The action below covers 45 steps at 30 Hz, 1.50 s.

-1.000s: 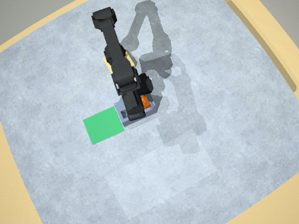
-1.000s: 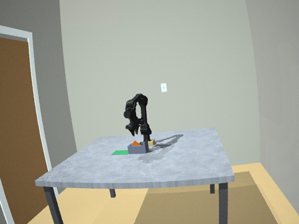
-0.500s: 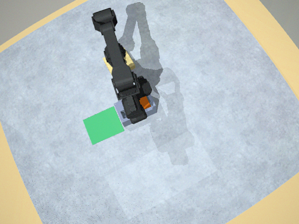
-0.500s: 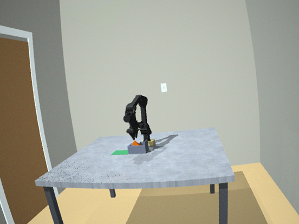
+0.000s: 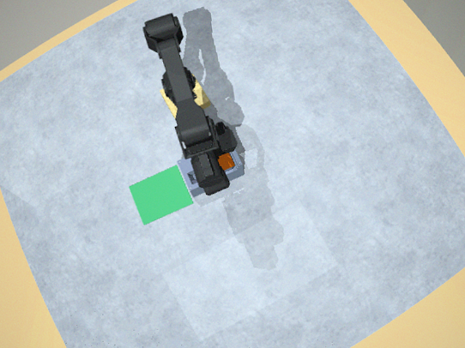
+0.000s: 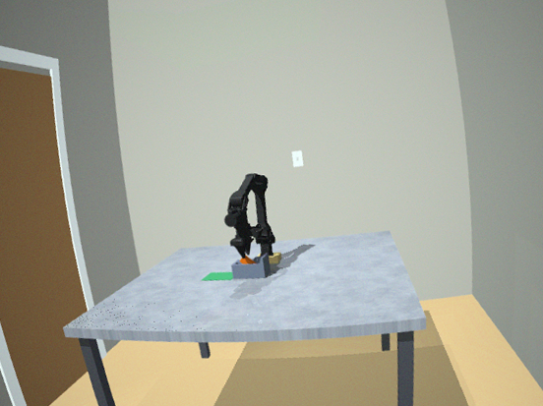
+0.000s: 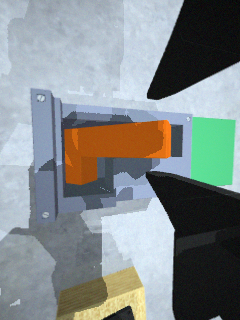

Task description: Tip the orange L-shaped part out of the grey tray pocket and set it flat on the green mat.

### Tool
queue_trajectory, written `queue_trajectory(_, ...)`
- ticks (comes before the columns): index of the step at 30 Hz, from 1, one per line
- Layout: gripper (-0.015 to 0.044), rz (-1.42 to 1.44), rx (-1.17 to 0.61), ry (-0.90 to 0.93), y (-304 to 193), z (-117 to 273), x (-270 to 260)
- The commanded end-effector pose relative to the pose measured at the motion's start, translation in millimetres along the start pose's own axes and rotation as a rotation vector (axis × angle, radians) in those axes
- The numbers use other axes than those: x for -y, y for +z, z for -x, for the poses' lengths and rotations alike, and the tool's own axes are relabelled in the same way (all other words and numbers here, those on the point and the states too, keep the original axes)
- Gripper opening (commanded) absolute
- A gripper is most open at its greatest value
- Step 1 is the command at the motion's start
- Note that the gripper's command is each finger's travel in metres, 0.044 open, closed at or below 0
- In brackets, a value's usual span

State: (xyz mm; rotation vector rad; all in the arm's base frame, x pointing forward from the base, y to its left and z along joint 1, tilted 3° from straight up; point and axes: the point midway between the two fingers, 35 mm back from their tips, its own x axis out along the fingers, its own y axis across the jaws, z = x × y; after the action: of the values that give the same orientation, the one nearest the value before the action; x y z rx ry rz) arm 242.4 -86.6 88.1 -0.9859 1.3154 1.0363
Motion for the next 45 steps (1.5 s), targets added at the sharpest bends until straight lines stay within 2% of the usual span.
queue_trajectory(1, 0.028, 0.005, -0.003, 0.004, -1, -7, 0)
queue_trajectory(15, 0.028, 0.005, -0.003, 0.004, 0, -27, -1)
queue_trajectory(20, 0.0149, 0.002, 0.0, 0.001, 0, -23, -1)
queue_trajectory(30, 0.0082, 0.002, 0.0, 0.001, 0, -23, -1)
queue_trajectory(33, 0.0003, 0.002, 0.0, 0.001, 0, -23, -1)
queue_trajectory(45, 0.0, 0.003, -0.001, 0.003, 0, -15, -1)
